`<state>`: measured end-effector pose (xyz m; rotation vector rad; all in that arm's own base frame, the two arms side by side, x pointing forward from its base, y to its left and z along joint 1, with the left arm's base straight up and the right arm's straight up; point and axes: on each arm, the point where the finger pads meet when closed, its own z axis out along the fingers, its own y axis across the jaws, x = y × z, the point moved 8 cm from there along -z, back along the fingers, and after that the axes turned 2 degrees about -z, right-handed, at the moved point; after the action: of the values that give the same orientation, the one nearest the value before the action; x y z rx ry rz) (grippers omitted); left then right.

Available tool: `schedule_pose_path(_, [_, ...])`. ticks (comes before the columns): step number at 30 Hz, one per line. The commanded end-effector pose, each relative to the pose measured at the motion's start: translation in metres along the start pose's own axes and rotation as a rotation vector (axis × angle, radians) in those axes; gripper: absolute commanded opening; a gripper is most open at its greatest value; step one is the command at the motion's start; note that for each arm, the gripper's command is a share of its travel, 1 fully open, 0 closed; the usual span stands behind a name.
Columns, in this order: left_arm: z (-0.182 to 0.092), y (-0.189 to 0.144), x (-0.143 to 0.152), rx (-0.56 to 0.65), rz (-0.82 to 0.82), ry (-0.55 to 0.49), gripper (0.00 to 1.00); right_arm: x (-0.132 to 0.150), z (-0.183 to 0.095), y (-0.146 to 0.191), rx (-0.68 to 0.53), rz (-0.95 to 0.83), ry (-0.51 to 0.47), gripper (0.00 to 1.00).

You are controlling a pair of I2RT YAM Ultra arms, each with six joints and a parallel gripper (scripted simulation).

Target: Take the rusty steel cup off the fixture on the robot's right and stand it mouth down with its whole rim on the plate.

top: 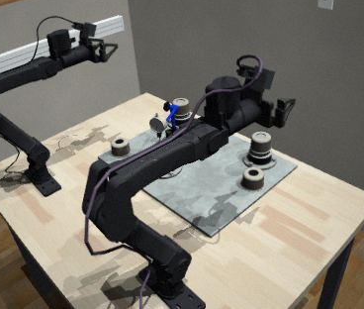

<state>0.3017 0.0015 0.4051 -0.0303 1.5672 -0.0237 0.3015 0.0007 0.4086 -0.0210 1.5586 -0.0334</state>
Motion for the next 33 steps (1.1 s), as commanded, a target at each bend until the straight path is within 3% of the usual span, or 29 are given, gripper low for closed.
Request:
schedule_pose_path(1, [-0.001, -0.003, -0.013, 0.016, 0.004, -0.012, 1.00, -0.020, -0.003, 0.000, -0.012, -0.013, -0.041, 1.00])
schedule_pose_path(9, [-0.012, -0.004, -0.025, 0.020, 0.001, -0.051, 1.00, -0.022, -0.006, 0.002, -0.025, -0.003, -0.045, 1.00])
schedule_pose_path(14, [-0.006, -0.003, -0.018, 0.020, -0.001, -0.028, 1.00, -0.026, -0.011, 0.003, -0.028, 0.003, -0.060, 1.00])
schedule_pose_path(33, [-0.007, -0.003, -0.022, 0.020, -0.001, -0.038, 1.00, 0.036, 0.077, 0.049, -0.133, -0.003, 0.100, 1.00])
